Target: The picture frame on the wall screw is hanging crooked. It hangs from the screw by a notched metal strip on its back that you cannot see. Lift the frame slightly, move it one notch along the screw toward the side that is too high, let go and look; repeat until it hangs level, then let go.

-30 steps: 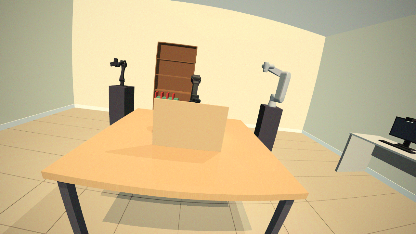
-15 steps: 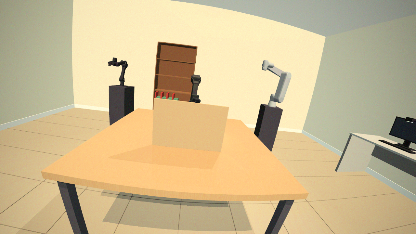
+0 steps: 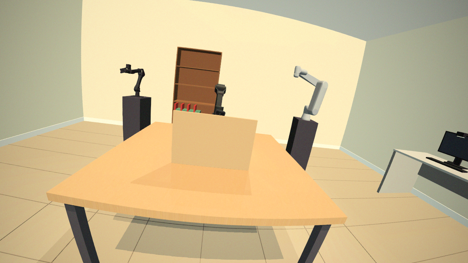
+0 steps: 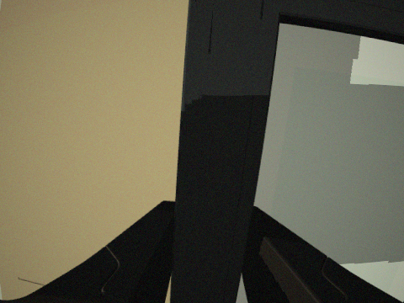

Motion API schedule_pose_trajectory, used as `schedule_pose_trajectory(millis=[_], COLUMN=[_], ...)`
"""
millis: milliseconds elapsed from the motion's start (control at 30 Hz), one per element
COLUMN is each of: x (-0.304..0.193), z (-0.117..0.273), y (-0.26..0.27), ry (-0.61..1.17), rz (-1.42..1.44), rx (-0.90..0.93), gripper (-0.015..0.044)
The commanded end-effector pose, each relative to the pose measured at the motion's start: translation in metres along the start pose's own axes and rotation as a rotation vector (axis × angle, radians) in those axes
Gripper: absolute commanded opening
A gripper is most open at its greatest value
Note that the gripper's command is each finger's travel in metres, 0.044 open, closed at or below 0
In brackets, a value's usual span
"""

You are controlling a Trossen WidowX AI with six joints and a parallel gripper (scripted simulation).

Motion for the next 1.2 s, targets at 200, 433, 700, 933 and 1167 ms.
schedule_pose_trajectory(millis=[200,433,700,933,1167], x=[0.0008,0.0038,0.0052,0.0049,0.0043], z=[-0.0008,-0.0008,-0.0008,-0.0008,-0.0008], y=[0.0032,0.0035,0.0047,0.0043,0.0036], ry=[0.004,0.004,0.004,0.004,0.004], rz=[0.003,0.003,0.004,0.003,0.003], rx=[0.016,0.016,0.016,0.016,0.016], gripper=[0.0000,0.0000,0.0000,0.0000,0.0000])
Point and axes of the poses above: the point midway between the two fingers, 35 mm back from their tips, its own z axis back along the fingers, its own y axis across the jaws, x = y × z, the point moved 10 cm from there along z, back along the fingers, and after that the axes turned 9 degrees about -z, right-handed, at the moved point
